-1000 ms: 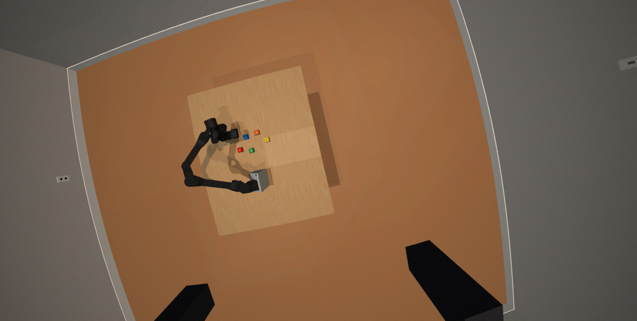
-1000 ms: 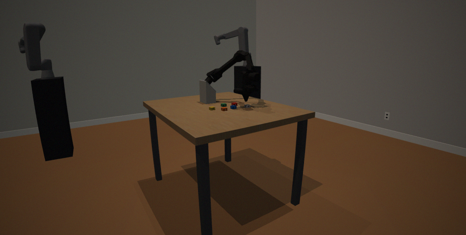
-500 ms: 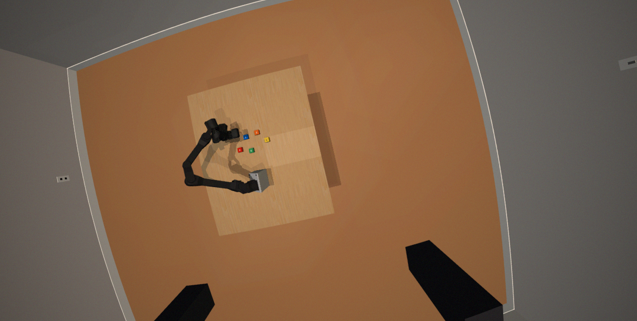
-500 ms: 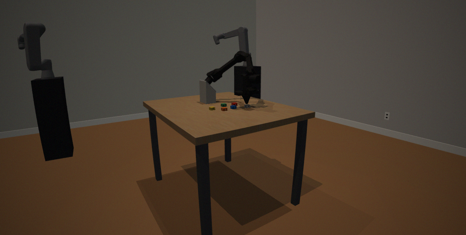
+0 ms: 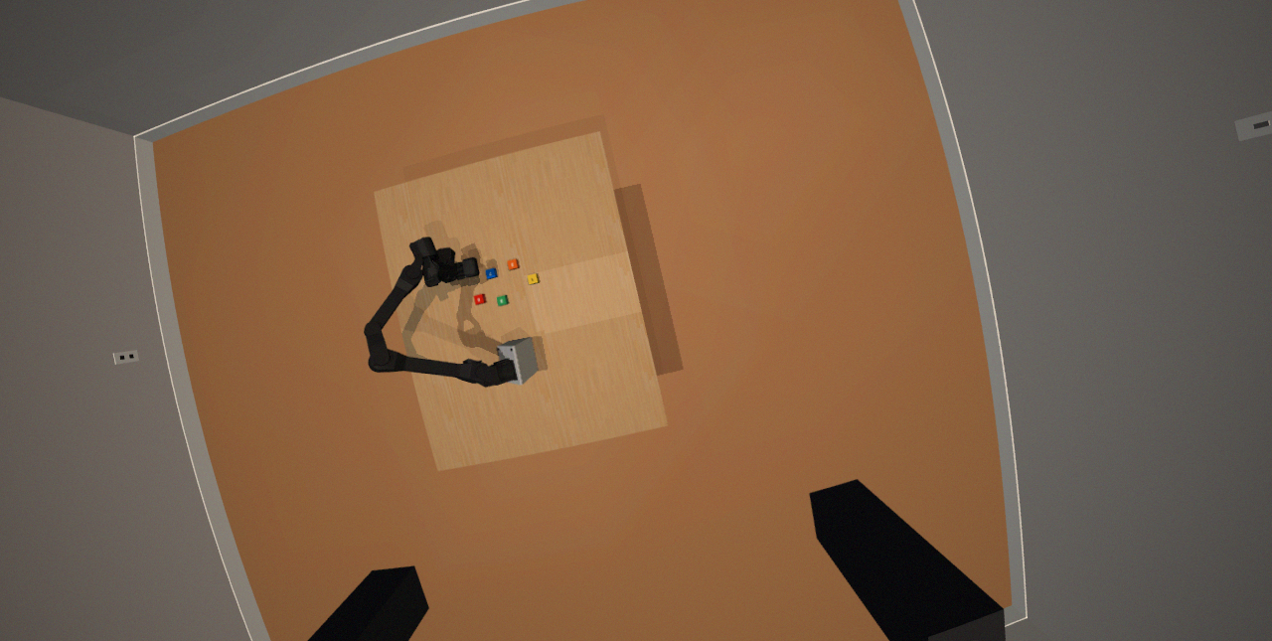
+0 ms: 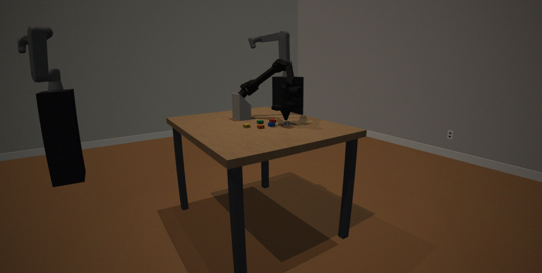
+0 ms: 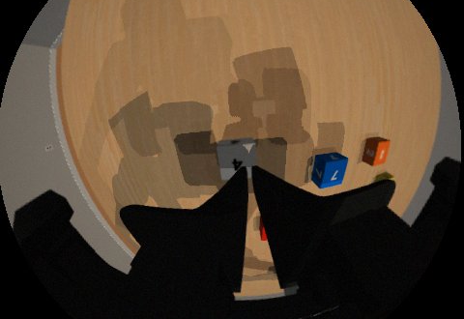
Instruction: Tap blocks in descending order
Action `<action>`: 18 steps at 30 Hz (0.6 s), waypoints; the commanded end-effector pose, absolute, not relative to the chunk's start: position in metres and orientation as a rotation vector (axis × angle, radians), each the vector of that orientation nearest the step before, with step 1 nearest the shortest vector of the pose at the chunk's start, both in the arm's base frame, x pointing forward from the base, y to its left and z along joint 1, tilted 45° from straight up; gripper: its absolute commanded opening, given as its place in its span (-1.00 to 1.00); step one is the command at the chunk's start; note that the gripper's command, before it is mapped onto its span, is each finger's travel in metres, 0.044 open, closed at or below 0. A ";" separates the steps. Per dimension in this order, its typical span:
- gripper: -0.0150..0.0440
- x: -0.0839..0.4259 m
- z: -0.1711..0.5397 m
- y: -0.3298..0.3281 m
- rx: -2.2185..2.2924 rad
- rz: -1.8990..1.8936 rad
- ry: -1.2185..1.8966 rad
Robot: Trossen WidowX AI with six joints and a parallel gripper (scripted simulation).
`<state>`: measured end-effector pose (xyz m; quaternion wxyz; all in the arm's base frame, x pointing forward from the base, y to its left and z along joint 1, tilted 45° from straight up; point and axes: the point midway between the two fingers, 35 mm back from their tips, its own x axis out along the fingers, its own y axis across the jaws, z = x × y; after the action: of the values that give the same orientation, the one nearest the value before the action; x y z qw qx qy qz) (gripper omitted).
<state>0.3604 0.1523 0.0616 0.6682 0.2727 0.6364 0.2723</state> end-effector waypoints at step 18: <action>-0.42 0.349 0.116 0.070 0.608 0.605 1.421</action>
<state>0.3580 0.0837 0.1253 0.6777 0.2674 0.6278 0.2742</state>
